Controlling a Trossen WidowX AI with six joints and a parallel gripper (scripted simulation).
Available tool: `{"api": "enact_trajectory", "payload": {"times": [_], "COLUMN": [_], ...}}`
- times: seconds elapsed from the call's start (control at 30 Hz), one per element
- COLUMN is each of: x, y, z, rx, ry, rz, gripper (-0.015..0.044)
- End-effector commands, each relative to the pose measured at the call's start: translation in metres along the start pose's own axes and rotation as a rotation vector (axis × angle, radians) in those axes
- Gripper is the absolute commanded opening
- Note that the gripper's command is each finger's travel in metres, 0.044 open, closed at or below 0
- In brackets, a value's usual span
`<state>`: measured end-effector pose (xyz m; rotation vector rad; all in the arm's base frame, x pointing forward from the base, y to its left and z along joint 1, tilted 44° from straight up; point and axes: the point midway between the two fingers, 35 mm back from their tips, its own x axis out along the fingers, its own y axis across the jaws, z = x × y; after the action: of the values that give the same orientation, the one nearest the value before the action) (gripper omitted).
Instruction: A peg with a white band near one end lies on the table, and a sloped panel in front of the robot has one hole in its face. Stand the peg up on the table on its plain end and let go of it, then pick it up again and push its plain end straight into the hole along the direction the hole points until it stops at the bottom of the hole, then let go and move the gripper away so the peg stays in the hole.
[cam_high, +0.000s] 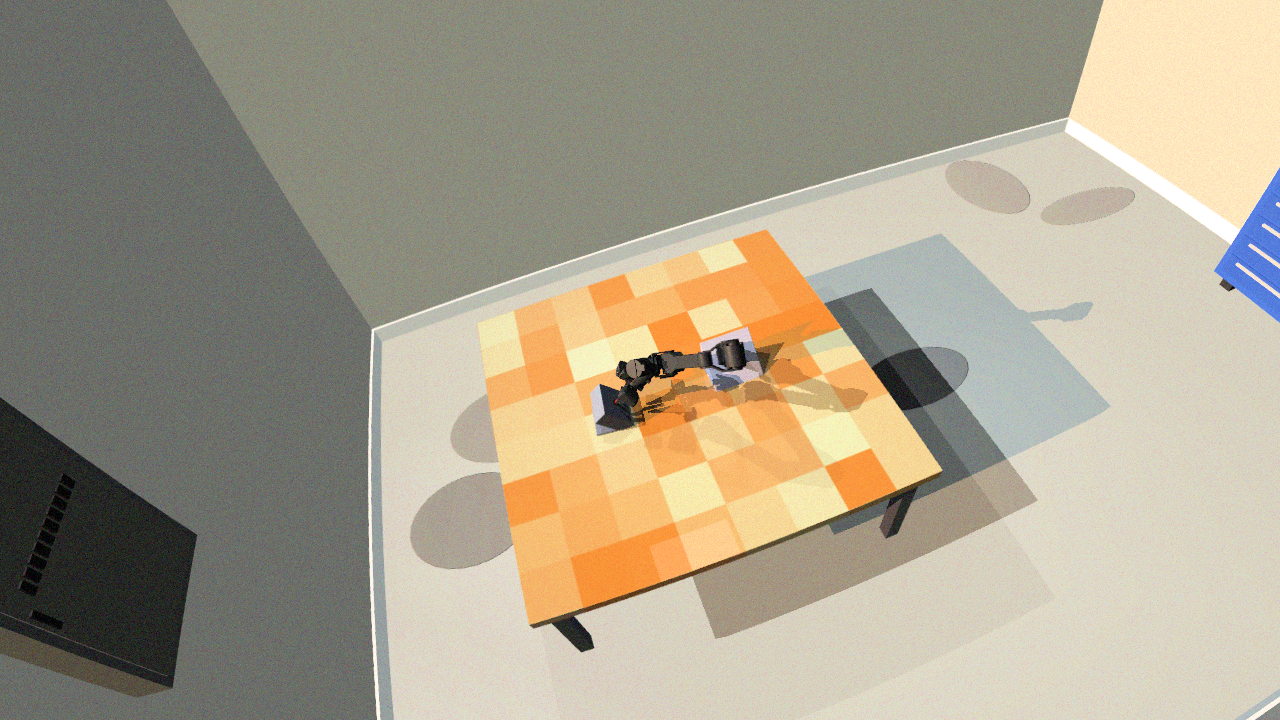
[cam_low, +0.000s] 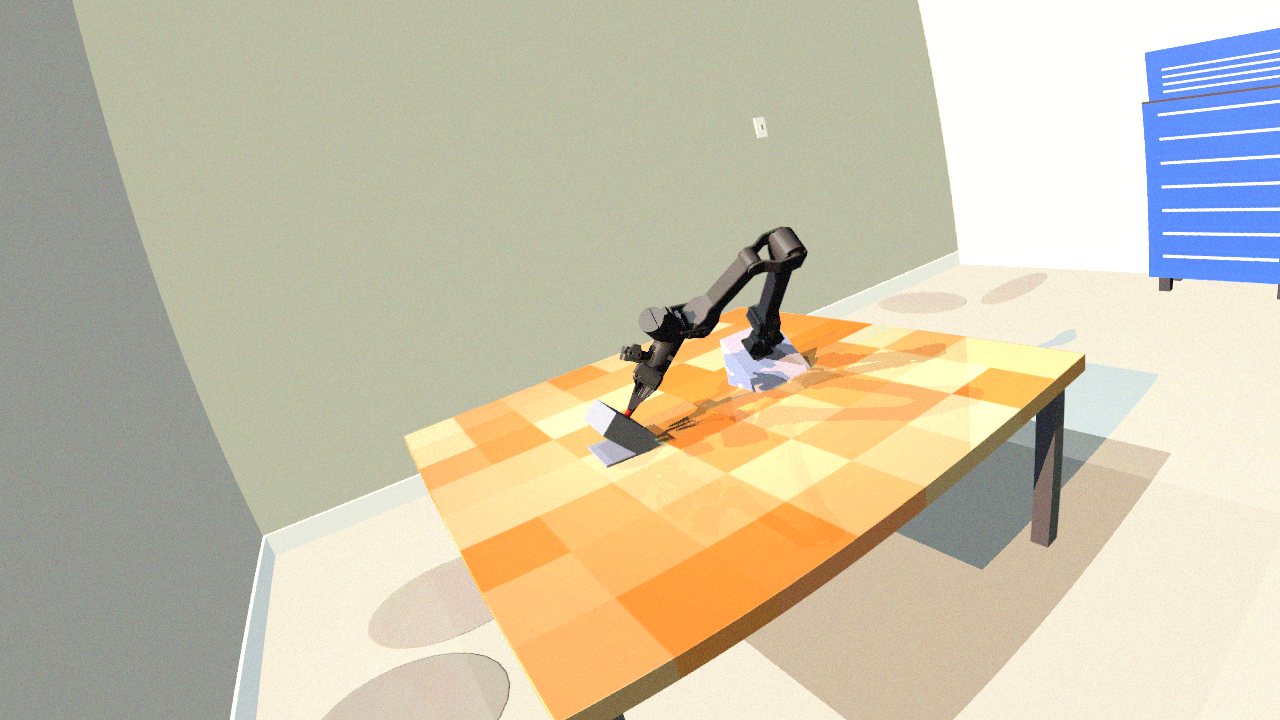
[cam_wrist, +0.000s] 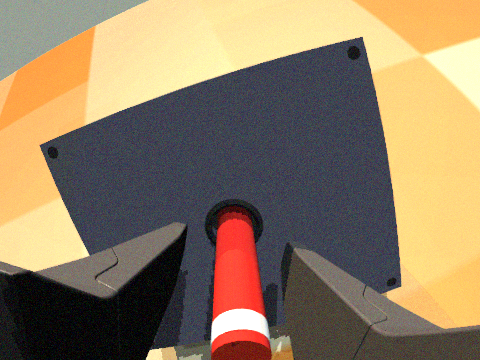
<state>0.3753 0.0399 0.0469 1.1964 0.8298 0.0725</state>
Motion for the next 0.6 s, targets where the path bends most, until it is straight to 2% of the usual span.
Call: {"api": "enact_trajectory", "payload": {"times": [0.0, 0.23, 0.57], "x": [0.0, -0.003, -0.015], "y": [0.0, 0.0, 0.001], "z": [0.0, 0.001, 0.003], "rx": [-0.001, -0.001, 0.0], "ry": [0.0, -0.001, -0.001], "rz": [0.0, -0.001, -0.004], "gripper": [0.0263, 0.044, 0.044]}}
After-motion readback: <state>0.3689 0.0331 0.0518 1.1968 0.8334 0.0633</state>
